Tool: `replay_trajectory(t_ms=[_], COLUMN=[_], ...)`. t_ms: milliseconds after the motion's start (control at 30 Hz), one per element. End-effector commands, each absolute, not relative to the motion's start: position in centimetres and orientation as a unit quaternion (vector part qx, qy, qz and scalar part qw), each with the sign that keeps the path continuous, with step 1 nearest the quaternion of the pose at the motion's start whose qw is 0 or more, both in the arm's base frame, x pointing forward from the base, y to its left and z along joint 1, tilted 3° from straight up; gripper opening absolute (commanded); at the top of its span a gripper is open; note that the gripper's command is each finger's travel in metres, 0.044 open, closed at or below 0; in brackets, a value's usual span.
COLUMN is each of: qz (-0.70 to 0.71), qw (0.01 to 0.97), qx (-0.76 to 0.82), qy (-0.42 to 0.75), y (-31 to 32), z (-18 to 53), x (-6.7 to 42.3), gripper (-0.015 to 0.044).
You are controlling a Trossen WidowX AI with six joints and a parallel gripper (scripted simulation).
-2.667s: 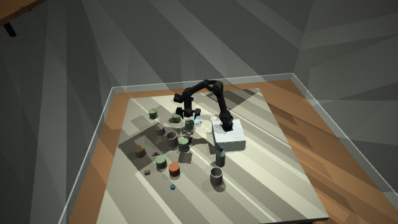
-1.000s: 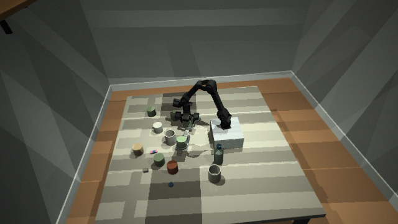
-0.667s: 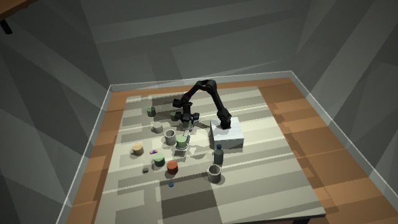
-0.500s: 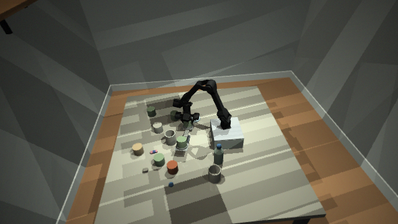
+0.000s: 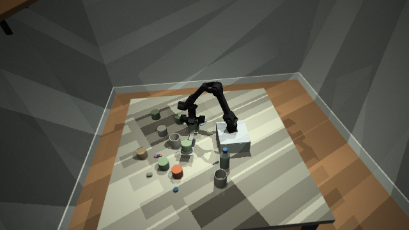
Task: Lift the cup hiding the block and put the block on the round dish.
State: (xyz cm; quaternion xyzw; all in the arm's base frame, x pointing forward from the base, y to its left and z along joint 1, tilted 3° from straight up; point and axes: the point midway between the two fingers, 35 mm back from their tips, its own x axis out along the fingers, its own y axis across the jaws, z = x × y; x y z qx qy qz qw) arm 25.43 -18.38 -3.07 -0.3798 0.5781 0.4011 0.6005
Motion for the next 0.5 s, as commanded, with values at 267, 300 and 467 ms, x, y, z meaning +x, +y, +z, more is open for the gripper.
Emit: replay_trajectory(t_ms=[267, 300, 467], qz=[0.397, 0.397, 0.397], qw=[0.604, 0.604, 0.604], qx=[-0.383, -0.383, -0.383], qy=[0.576, 0.576, 0.576], y=[-18.7, -18.8, -18.8], z=[-1.2, -1.1, -0.5], x=[25.9, 25.9, 26.0], gripper=[0.0, 0.0, 0.0])
